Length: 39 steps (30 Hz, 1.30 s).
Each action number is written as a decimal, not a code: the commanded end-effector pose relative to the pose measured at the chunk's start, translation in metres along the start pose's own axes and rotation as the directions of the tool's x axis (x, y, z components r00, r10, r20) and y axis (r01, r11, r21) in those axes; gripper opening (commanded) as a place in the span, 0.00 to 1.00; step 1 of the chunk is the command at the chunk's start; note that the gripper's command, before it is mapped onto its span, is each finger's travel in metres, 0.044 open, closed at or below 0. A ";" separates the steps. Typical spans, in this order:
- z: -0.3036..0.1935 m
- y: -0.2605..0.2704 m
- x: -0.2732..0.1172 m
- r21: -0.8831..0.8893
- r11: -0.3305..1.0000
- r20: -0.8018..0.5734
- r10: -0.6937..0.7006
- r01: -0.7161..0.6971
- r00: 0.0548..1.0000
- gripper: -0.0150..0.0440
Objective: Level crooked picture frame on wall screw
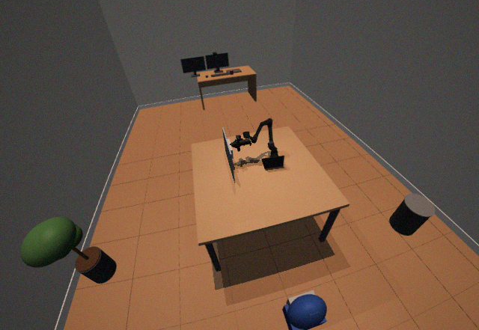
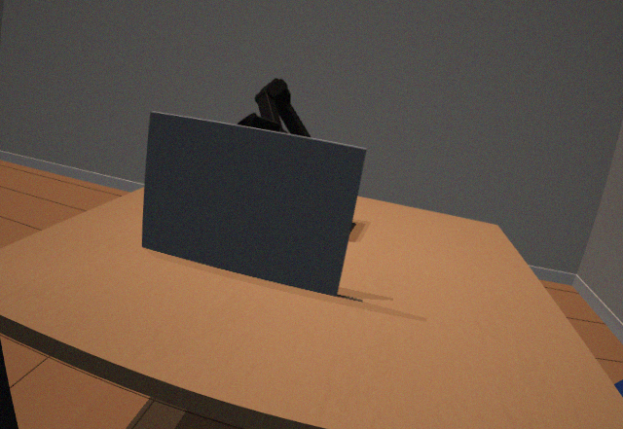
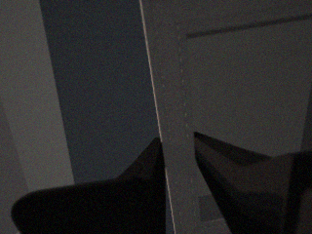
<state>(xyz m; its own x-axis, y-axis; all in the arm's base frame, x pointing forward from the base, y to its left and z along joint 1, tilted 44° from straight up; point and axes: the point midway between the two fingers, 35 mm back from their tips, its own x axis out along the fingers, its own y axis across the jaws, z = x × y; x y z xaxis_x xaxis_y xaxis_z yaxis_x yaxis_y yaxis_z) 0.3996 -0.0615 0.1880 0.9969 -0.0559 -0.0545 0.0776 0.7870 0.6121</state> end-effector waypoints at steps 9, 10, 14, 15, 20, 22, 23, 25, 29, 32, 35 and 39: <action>0.000 -0.002 0.000 0.003 1.000 -0.001 0.011 -0.011 1.000 0.25; 0.000 -0.002 0.000 0.003 1.000 -0.001 0.011 -0.011 1.000 0.25; 0.000 -0.003 0.000 0.003 1.000 -0.001 0.011 -0.011 1.000 0.25; 0.001 -0.004 0.000 0.003 1.000 -0.001 0.011 -0.011 1.000 0.25; 0.001 -0.004 0.000 0.000 1.000 0.002 0.003 -0.003 1.000 0.25; 0.001 -0.004 0.000 0.000 1.000 0.002 0.003 -0.003 1.000 0.25; 0.001 -0.004 0.000 0.000 1.000 0.002 0.003 -0.003 1.000 0.25; 0.001 -0.004 0.000 0.000 1.000 0.002 0.003 -0.003 1.000 0.25; 0.001 -0.005 0.000 0.006 1.000 0.001 0.004 -0.004 1.000 0.25; 0.001 -0.005 0.000 0.006 1.000 0.001 0.004 -0.004 1.000 0.25; 0.001 -0.005 0.000 0.006 1.000 0.001 0.004 -0.004 1.000 0.25; 0.001 -0.005 0.000 0.070 0.998 0.001 0.004 -0.004 1.000 0.25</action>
<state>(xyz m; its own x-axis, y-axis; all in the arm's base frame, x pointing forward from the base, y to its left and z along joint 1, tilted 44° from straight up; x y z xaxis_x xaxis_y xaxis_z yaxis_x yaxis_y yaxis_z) 0.3993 -0.0660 0.1858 0.9972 -0.0541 -0.0523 0.0750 0.7657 0.6388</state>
